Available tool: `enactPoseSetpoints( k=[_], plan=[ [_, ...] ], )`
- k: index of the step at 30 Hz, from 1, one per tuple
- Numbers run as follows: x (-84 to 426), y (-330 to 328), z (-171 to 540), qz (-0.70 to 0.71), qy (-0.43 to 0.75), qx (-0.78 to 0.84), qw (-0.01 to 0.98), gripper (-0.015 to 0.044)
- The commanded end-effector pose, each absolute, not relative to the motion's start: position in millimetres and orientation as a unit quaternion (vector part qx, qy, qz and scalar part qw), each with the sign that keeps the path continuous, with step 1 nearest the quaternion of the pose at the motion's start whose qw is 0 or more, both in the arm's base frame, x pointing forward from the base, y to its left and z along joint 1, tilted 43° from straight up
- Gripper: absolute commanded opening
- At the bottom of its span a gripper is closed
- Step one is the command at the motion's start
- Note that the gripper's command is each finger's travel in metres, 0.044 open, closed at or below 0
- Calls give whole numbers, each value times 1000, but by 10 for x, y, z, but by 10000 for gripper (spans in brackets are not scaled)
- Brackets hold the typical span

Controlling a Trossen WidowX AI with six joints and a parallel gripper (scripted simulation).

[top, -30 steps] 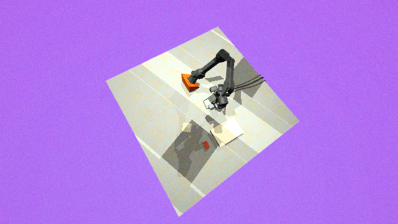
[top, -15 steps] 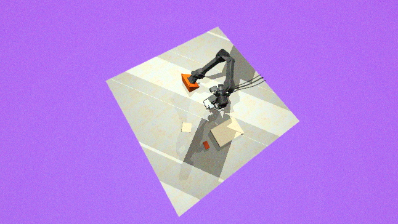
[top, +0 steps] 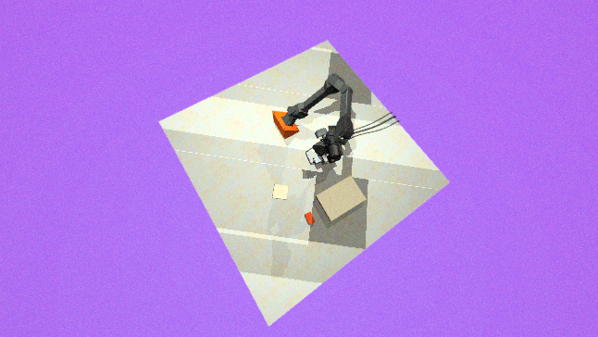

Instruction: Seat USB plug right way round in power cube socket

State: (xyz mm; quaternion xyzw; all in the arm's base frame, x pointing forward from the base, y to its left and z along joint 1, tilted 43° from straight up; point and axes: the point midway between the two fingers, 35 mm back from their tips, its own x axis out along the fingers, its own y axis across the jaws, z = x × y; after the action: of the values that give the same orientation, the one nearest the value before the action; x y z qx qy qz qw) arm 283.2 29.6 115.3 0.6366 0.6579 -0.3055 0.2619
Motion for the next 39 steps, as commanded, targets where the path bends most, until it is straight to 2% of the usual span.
enactPoseSetpoints(
  k=[1,28,39],
  plan=[
    [2839,266,1177,-305,657,636,264,0],
    [2844,168,1284,-304,658,636,265,0],
    [2840,182,1274,-222,691,599,339,0]
  ],
)
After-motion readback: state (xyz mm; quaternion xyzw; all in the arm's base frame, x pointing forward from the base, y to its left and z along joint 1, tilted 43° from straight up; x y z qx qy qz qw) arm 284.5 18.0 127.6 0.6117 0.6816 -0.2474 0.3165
